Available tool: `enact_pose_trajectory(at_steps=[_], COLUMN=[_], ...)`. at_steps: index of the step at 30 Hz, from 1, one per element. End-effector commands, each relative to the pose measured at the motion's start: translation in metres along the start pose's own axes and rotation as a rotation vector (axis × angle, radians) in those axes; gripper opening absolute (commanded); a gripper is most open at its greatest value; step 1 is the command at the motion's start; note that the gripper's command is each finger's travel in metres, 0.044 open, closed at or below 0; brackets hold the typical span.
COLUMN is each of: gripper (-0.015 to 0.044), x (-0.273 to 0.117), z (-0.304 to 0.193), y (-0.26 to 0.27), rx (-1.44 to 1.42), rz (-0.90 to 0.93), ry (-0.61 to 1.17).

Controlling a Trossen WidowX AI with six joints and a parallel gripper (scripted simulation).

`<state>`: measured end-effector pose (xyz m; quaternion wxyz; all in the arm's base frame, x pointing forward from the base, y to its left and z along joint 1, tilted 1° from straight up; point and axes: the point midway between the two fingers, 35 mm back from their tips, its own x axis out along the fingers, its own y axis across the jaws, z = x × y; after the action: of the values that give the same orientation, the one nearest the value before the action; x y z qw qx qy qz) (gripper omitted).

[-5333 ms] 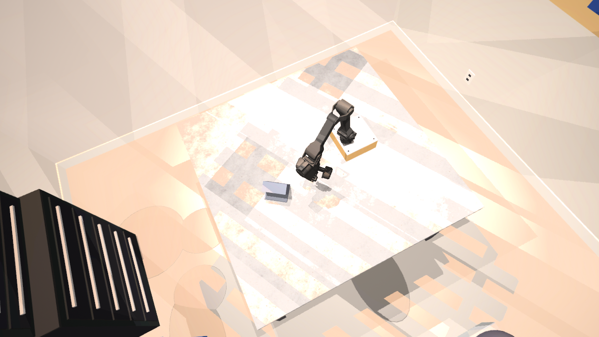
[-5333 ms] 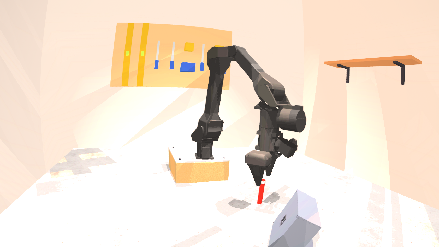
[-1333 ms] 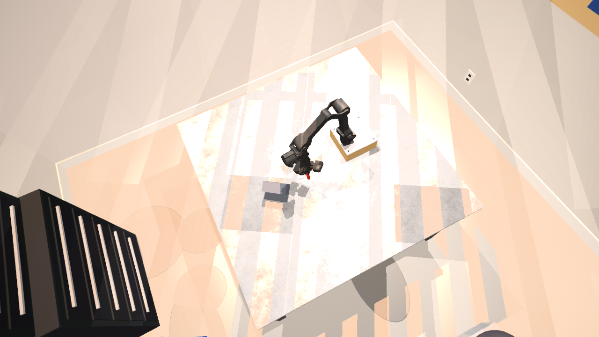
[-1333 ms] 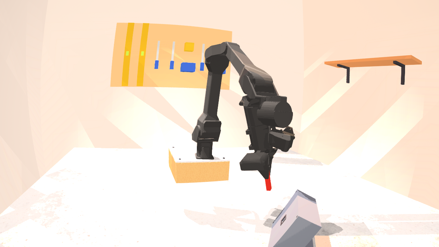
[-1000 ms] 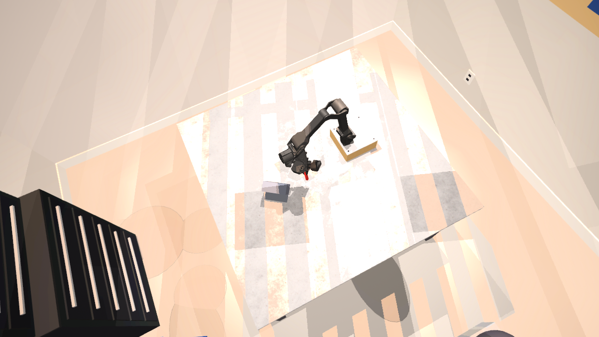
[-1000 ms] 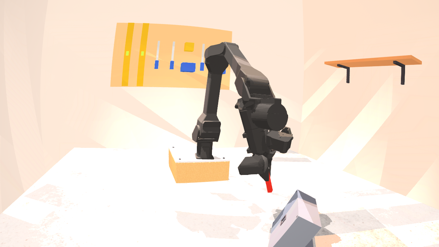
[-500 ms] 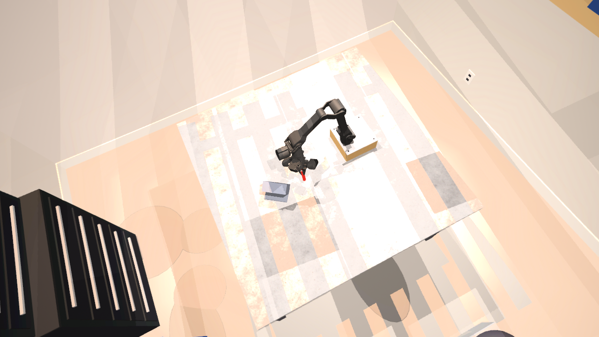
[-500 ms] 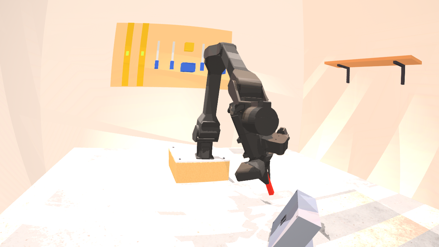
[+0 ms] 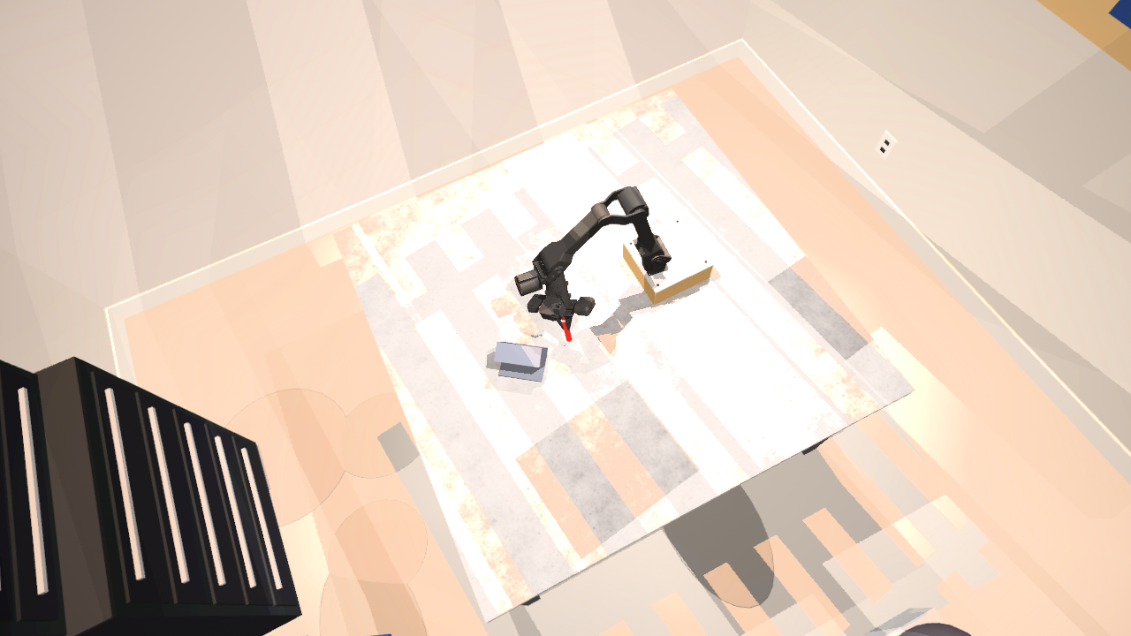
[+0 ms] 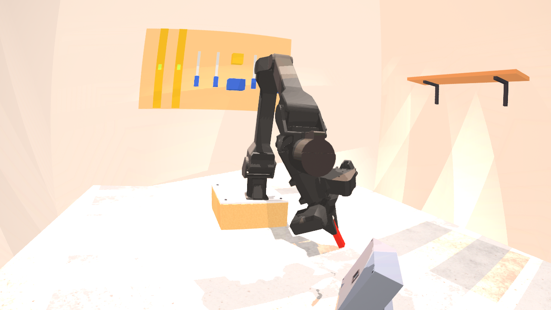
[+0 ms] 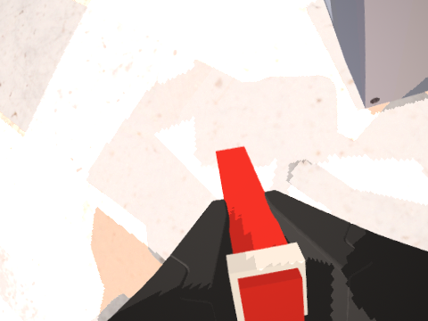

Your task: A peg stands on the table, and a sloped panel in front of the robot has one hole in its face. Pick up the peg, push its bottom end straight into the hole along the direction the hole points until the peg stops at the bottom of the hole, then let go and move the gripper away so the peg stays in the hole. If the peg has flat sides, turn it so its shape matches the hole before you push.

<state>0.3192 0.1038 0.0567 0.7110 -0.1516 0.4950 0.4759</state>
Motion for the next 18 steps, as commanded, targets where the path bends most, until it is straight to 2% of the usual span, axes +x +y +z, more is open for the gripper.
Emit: enact_pose_trajectory(at_steps=[1,18], gripper=[0.0000,0.0000], x=[0.000,-0.006], z=[0.000,-0.003], y=[-0.005,-0.024], rx=[-0.009,-0.042], rz=[0.009,0.019], ry=[-0.024,-0.135])
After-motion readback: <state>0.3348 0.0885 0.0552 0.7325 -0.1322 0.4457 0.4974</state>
